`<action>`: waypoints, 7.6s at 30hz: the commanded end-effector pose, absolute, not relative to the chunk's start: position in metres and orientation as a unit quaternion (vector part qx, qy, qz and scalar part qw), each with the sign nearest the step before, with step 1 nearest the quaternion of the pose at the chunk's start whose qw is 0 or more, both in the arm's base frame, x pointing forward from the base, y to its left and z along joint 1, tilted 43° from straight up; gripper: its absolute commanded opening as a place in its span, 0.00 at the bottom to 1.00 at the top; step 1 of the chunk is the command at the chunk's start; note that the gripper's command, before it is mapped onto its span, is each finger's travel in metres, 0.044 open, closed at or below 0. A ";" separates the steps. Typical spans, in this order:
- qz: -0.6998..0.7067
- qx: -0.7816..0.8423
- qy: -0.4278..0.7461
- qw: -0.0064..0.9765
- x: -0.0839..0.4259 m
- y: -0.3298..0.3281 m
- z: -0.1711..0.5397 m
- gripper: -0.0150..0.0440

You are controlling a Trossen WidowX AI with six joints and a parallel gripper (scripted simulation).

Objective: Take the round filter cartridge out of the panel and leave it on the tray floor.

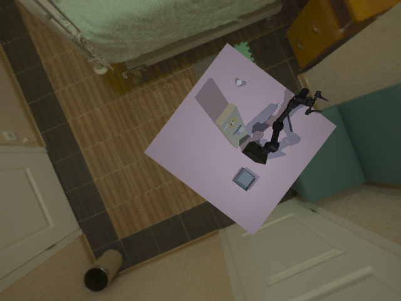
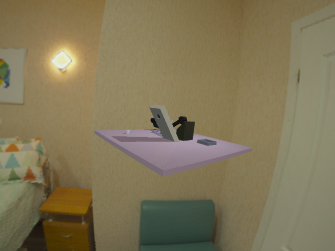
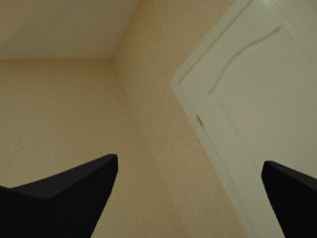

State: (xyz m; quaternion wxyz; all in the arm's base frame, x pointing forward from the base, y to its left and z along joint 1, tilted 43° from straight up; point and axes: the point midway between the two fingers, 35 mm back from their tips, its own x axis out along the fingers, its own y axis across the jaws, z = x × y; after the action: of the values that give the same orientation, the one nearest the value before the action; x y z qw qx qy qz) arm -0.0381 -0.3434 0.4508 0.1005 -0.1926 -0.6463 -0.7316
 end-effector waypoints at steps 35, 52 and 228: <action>-0.573 -0.384 -0.361 -0.628 0.015 0.170 0.507 0.41; -0.273 0.067 -0.218 -0.934 0.182 0.273 0.307 0.41; -0.028 0.555 -0.230 -0.799 0.323 0.180 0.125 0.25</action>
State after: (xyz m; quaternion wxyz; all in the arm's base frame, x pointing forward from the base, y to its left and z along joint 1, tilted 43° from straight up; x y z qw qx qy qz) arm 0.3224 0.1801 0.1251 0.7990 -0.5552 0.2294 0.0277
